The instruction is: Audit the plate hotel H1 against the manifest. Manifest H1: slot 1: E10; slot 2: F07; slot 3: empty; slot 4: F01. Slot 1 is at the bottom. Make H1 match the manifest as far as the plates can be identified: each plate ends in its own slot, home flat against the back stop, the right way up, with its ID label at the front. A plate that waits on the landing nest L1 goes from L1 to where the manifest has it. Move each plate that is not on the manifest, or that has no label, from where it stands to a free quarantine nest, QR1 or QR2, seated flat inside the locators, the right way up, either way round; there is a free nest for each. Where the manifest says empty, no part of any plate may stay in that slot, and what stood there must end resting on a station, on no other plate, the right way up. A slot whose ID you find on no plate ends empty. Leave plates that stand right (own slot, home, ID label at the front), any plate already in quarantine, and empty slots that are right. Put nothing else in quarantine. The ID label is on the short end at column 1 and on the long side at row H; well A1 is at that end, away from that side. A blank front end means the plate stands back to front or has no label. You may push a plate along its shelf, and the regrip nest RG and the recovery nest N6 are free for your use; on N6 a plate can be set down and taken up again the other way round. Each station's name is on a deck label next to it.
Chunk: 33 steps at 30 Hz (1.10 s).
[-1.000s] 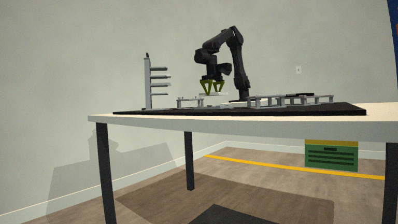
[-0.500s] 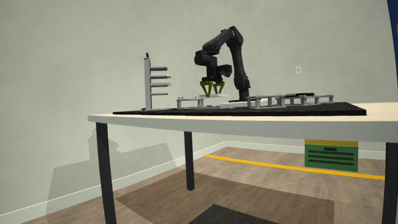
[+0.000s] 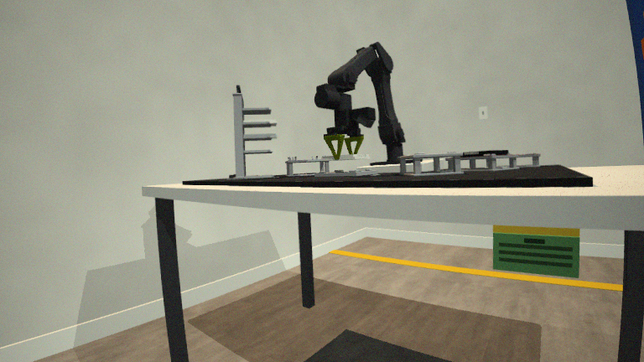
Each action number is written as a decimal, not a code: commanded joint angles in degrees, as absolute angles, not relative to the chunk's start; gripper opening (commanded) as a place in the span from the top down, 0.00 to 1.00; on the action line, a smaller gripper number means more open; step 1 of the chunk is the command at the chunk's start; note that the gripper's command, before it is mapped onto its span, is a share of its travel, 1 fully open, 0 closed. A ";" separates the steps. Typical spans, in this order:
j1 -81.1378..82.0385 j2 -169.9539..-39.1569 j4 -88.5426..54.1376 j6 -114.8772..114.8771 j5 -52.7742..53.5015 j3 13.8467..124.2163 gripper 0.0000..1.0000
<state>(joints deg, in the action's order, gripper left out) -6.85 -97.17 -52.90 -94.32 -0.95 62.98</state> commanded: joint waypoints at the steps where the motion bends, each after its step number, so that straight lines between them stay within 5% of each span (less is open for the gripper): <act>1: -6.95 -96.98 -52.56 -94.37 -0.78 63.03 0.14; 33: -7.04 -98.79 -48.25 -94.46 -0.77 60.53 0.14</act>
